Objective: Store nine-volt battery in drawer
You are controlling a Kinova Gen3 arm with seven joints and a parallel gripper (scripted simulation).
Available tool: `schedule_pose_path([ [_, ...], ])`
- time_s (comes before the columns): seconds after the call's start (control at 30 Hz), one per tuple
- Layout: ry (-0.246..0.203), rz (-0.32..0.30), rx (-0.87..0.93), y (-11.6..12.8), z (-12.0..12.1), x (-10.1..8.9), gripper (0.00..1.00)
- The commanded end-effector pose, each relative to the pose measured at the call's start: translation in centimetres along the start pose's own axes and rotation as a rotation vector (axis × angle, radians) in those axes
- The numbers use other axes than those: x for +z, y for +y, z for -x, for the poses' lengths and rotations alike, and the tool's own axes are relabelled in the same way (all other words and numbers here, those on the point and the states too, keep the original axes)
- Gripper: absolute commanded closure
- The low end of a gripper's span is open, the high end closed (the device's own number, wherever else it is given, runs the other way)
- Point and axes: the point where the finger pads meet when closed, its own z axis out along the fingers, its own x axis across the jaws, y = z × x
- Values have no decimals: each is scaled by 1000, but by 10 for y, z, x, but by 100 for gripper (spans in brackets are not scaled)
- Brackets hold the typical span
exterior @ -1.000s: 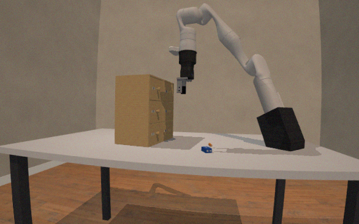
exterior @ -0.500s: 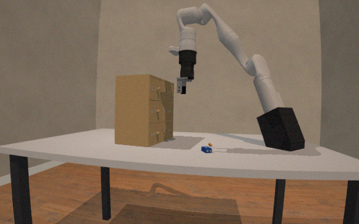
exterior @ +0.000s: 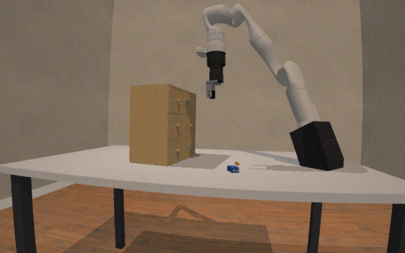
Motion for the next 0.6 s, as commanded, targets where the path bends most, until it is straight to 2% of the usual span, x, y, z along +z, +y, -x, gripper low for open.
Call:
schedule_pose_path([
  [0.0,-19,-33,37,-13,-35,-37,0],
  [0.03,-19,-33,37,-13,-35,-37,0],
  [0.17,-19,-33,37,-12,-74,-70,0],
  [0.2,-19,-33,37,-12,-74,-70,0],
  [0.27,-19,-33,37,-12,-89,-83,0],
  [0.33,-19,-33,37,-12,-89,-83,0],
  [0.43,-19,-33,37,-12,-105,-97,0],
  [0.57,-19,-33,37,-12,-114,-104,0],
])
